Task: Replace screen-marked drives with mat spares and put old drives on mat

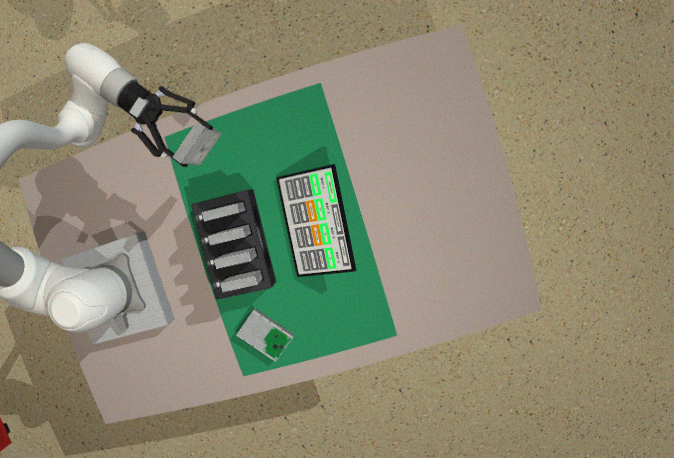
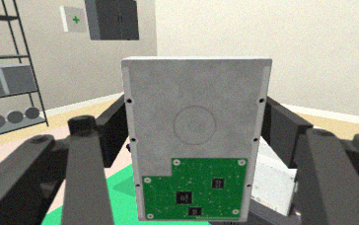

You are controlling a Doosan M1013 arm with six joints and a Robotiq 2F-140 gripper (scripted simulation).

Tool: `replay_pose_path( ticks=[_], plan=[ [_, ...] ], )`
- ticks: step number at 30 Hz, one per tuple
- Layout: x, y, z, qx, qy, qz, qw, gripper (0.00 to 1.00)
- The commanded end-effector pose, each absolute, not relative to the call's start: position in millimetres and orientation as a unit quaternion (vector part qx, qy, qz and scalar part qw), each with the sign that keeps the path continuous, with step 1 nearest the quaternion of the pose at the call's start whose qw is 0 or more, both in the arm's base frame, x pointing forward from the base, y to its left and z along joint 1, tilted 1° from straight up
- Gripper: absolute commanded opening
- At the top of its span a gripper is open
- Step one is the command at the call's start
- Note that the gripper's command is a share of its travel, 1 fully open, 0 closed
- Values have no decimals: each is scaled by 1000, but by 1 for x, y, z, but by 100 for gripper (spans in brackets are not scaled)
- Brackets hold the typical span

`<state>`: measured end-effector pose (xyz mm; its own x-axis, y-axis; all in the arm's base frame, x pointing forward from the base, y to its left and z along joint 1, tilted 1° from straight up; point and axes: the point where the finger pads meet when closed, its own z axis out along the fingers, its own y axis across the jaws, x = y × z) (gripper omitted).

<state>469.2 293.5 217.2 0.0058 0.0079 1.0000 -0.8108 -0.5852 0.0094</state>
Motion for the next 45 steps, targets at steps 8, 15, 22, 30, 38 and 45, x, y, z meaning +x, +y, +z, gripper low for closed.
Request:
replay_pose_path(
  ticks=[8, 15, 22, 30, 38, 45],
  plan=[
    [469, 294, 217, 630, -319, 629, 325, 10],
    [469, 294, 216, 630, -319, 629, 325, 10],
    [469, 294, 214, 630, -319, 629, 325, 10],
    [469, 294, 209, 630, -319, 629, 325, 10],
    [469, 293, 205, 630, -319, 629, 325, 10],
    [469, 293, 198, 630, -319, 629, 325, 10]
  ],
)
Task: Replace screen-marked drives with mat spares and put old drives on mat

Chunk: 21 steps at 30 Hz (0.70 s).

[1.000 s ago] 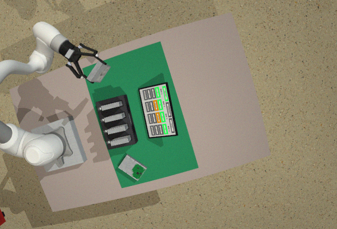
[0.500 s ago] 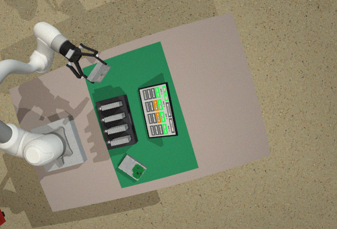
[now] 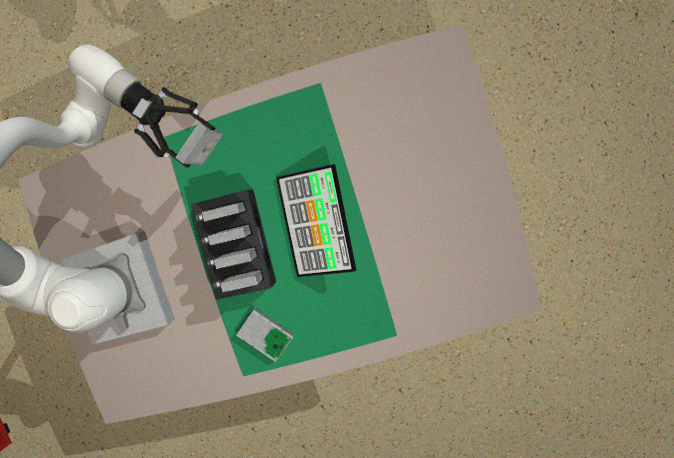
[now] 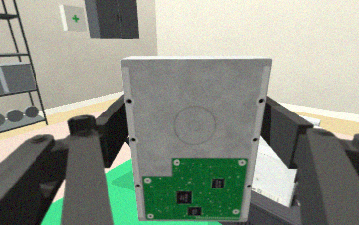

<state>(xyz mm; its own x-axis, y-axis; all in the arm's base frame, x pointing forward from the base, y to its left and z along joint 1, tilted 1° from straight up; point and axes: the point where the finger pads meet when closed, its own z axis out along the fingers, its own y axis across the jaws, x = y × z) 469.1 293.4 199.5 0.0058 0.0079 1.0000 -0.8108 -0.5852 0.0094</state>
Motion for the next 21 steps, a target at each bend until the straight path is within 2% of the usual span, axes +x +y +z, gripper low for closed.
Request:
replay_pose_path(
  ticks=[1, 21],
  plan=[
    [469, 293, 196, 630, -319, 629, 325, 10],
    [469, 293, 173, 630, -319, 629, 325, 10]
  ],
)
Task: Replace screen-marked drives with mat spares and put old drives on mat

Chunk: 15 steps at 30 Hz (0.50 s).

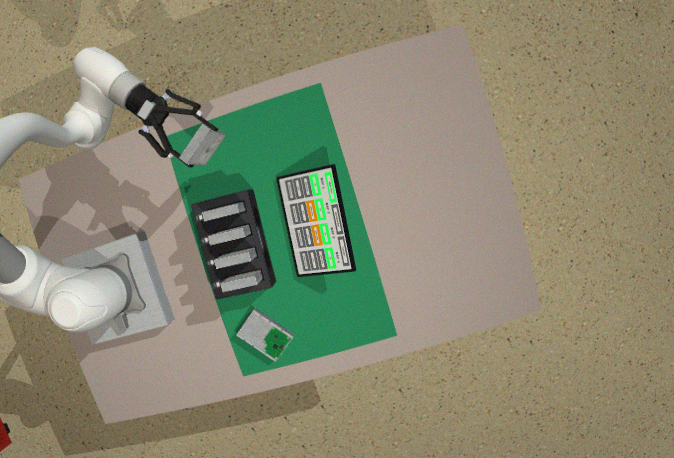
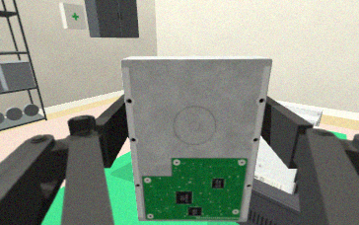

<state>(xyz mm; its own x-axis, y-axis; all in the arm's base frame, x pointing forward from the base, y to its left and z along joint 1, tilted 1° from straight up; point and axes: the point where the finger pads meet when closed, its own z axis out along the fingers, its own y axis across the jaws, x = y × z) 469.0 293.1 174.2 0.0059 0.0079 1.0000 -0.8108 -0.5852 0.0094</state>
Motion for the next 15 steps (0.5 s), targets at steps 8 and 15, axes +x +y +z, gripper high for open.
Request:
replay_pose_path(
  ticks=[8, 15],
  plan=[
    [469, 293, 161, 630, -319, 629, 325, 10],
    [469, 293, 148, 630, -319, 629, 325, 10]
  ],
)
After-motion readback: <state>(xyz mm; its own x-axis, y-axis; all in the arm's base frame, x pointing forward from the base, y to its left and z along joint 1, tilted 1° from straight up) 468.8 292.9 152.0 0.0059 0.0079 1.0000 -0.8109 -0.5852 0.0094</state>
